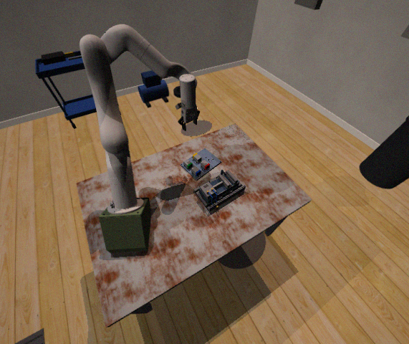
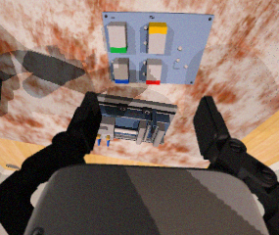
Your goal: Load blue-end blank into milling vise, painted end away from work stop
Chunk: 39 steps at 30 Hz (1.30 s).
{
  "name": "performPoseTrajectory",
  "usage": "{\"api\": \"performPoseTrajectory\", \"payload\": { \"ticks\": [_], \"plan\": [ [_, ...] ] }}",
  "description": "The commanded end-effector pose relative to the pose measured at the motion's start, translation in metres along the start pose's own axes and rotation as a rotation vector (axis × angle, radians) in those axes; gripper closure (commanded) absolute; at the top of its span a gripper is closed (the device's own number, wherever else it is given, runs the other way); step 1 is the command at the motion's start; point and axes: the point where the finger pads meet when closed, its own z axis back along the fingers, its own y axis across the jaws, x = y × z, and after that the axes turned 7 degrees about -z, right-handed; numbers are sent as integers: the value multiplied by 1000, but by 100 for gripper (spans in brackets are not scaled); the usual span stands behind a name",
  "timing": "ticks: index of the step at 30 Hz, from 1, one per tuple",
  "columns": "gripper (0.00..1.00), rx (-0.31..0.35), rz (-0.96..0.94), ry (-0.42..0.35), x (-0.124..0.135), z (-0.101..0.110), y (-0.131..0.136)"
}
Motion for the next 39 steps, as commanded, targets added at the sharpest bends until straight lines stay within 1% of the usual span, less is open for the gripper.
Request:
{"api": "performPoseTrajectory", "payload": {
  "ticks": [1, 17, 27, 34, 39],
  "plan": [
    [0, 2, 1, 0, 0, 1, 1],
    [0, 2, 1, 0, 0, 1, 1],
    [0, 2, 1, 0, 59, 1, -6],
    [0, 2, 1, 0, 59, 1, -6],
    [0, 1, 0, -1, 85, 1, -9]
  ]
}}
